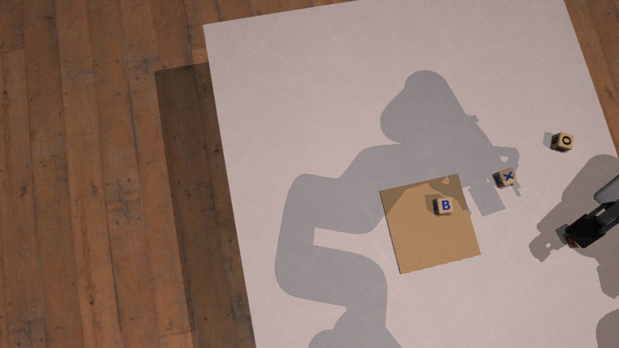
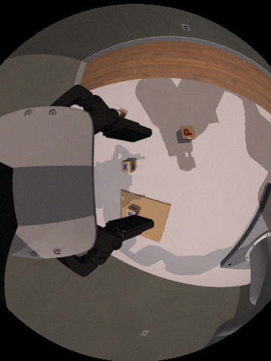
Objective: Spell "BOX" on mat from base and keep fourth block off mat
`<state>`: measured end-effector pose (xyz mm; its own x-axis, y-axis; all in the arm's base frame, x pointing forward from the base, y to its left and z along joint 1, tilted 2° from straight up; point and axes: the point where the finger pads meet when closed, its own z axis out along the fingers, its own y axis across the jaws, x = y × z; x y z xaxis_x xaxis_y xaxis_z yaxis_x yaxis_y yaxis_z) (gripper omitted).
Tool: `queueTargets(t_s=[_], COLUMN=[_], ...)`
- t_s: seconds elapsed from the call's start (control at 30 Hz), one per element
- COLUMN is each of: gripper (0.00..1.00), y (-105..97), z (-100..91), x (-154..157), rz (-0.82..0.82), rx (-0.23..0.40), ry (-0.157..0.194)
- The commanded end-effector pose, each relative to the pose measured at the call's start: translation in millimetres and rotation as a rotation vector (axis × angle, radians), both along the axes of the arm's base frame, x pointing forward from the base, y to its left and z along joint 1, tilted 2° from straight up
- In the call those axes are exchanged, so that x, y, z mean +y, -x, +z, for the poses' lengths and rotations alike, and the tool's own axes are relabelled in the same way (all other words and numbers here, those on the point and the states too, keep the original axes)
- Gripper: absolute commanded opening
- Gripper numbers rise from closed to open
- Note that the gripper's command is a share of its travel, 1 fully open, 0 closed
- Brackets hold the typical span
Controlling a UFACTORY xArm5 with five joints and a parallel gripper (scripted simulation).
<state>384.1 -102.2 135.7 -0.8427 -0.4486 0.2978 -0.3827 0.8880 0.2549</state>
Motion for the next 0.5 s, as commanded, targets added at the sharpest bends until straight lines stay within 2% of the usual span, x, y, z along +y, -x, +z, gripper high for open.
queueTargets(t_s=[0.0, 0.37, 0.43, 0.47], gripper=[1.00, 1.00, 1.00, 1.00], y=[-3, -7, -7, -7], z=[7.1, 16.9, 16.9, 19.5], x=[5, 13, 13, 15], rz=[0.129, 0.343, 0.343, 0.401], rx=[-0.037, -0.086, -0.086, -0.099], ry=[-0.040, -0.103, -0.103, -0.119])
